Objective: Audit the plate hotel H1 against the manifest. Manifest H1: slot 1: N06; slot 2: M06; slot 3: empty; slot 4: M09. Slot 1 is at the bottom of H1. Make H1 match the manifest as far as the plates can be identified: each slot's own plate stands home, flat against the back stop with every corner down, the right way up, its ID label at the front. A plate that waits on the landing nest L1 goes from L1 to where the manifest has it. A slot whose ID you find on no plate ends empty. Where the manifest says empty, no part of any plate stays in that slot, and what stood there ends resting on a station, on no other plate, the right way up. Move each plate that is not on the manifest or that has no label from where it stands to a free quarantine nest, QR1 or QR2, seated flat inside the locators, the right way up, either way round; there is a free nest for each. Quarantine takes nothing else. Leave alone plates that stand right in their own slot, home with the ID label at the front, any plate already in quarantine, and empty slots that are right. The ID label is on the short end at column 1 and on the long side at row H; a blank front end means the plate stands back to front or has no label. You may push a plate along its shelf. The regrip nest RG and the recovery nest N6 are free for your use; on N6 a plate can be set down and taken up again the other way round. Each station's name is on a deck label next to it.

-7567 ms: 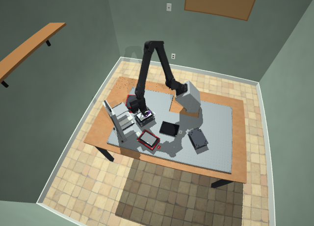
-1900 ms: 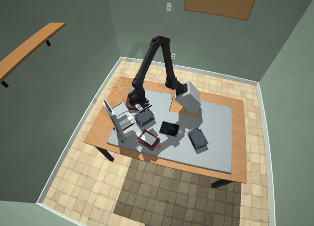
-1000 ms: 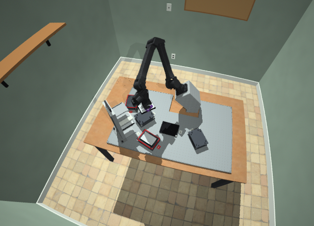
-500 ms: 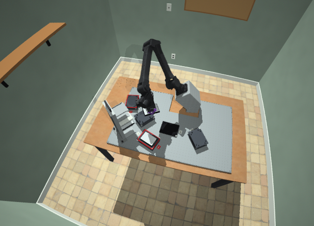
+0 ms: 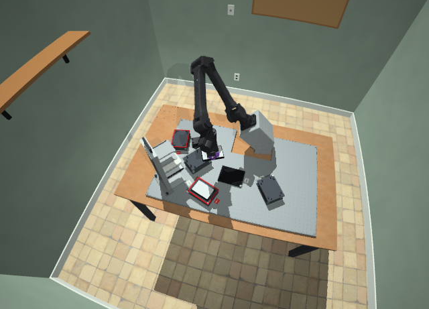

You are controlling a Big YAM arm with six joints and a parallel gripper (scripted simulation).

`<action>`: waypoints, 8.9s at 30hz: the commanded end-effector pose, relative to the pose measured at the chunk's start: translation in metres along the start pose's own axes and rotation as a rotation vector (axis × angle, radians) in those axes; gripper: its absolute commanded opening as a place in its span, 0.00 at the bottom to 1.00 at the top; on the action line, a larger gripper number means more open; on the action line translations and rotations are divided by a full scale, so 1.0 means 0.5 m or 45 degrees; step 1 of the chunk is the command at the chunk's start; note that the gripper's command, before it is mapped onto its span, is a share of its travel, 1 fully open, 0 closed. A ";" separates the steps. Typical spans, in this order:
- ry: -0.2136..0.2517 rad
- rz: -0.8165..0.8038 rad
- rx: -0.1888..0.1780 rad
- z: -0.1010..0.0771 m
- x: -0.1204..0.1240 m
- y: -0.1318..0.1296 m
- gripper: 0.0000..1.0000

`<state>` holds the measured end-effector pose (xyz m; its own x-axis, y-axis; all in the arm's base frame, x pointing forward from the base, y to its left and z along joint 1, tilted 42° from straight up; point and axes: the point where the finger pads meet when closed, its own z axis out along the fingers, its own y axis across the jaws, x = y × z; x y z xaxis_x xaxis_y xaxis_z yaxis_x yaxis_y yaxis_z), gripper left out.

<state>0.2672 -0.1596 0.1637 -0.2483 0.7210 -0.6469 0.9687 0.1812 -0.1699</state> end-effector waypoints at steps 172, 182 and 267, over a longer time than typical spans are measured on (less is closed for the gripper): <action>-0.002 0.632 0.006 0.338 0.226 0.112 0.86; -0.001 0.630 0.009 0.349 0.229 0.109 0.86; -0.001 0.626 0.014 0.451 0.233 0.102 0.86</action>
<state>0.2815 -0.2108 -0.0867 0.2381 0.7209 -0.6508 0.9710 -0.1907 0.1441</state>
